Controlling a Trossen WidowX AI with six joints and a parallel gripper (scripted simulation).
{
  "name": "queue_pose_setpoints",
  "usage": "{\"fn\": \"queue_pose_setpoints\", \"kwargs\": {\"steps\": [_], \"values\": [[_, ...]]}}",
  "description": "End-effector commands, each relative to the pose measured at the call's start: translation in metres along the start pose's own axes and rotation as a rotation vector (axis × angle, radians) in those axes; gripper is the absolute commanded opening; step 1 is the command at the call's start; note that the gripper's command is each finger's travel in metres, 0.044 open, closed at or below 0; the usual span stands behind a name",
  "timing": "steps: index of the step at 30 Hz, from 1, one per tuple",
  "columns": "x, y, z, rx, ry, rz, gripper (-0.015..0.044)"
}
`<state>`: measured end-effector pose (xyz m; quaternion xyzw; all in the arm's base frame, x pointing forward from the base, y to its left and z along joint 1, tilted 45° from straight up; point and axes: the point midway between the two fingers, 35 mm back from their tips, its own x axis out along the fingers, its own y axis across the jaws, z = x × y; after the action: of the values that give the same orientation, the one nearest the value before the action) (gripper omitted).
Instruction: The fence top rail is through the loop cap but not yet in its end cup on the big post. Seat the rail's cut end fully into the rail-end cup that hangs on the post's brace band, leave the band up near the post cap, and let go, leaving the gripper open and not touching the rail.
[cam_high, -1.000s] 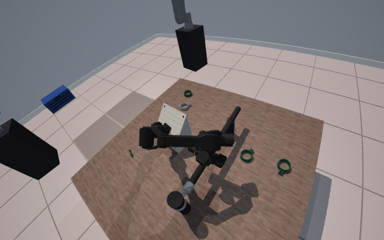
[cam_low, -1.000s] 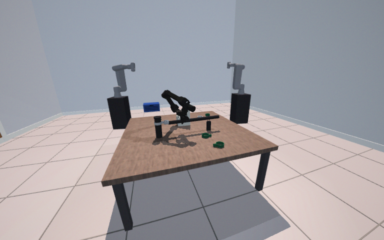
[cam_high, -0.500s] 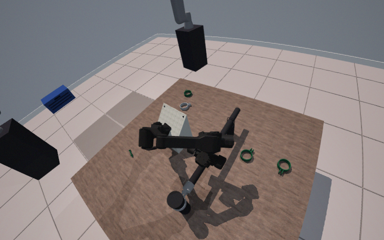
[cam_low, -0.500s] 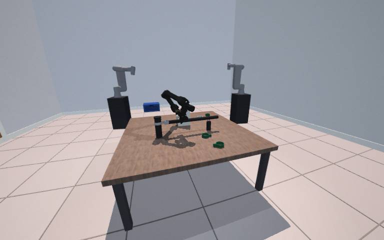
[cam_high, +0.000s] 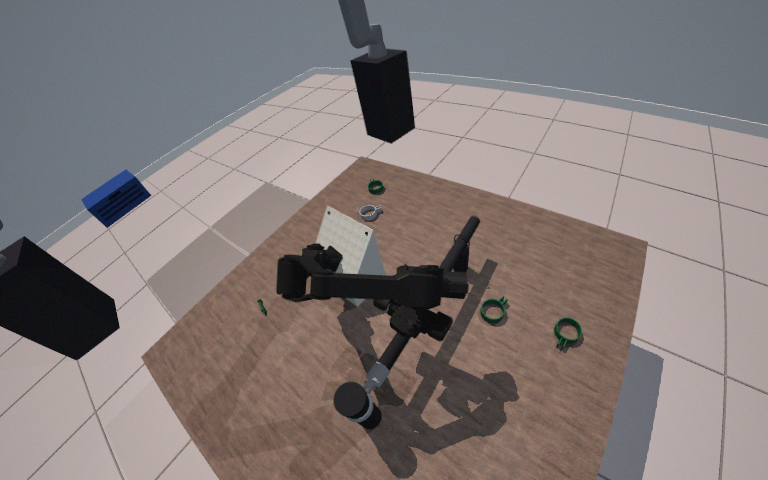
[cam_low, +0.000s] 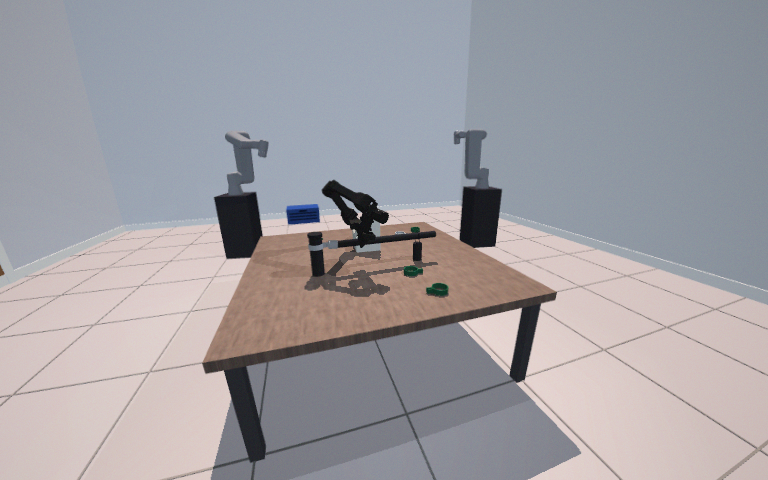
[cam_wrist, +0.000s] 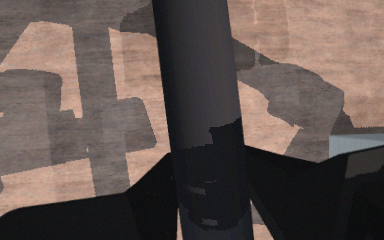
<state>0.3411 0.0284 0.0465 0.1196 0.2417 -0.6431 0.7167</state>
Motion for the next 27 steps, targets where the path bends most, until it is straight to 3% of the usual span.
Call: {"fn": "queue_pose_setpoints", "kwargs": {"steps": [1,27], "values": [[-0.009,0.005,0.012,0.029,-0.002,0.032,0.0],[-0.006,0.003,0.026,0.029,-0.002,0.032,0.0]]}}
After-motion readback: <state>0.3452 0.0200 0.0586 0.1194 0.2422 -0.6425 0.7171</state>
